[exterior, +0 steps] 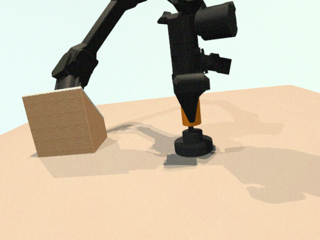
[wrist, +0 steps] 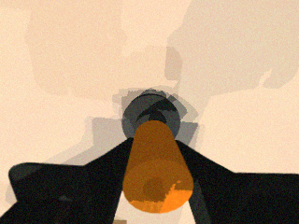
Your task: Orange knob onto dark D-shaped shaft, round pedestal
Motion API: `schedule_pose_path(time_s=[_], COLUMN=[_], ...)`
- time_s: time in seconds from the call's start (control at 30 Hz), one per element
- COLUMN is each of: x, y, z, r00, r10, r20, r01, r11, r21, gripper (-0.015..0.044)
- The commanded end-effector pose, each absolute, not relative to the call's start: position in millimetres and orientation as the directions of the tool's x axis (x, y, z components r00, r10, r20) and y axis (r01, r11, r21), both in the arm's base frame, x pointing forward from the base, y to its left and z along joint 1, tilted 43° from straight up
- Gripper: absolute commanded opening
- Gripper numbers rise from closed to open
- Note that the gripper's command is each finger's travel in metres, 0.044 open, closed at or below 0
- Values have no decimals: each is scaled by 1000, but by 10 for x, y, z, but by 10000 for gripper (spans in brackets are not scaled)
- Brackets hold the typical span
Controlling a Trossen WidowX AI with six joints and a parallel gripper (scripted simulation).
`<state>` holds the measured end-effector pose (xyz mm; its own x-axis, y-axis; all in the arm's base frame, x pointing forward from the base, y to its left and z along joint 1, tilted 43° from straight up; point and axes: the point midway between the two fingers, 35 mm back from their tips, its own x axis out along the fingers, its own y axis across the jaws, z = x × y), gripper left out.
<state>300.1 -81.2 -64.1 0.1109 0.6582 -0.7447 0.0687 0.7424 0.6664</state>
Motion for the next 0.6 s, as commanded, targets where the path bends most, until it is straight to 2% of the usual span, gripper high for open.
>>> schedule_pose_path(time_s=[0.0,0.43,0.57], x=[3008,2987,2989], y=[-807,-810,-814], z=[-639,-586,-586], r00=[115,115,115], r10=[659,659,659], r20=[-744,-744,-744], r01=[72,72,-14], r11=[741,741,750], r21=[668,668,662], gripper=[0,0,0])
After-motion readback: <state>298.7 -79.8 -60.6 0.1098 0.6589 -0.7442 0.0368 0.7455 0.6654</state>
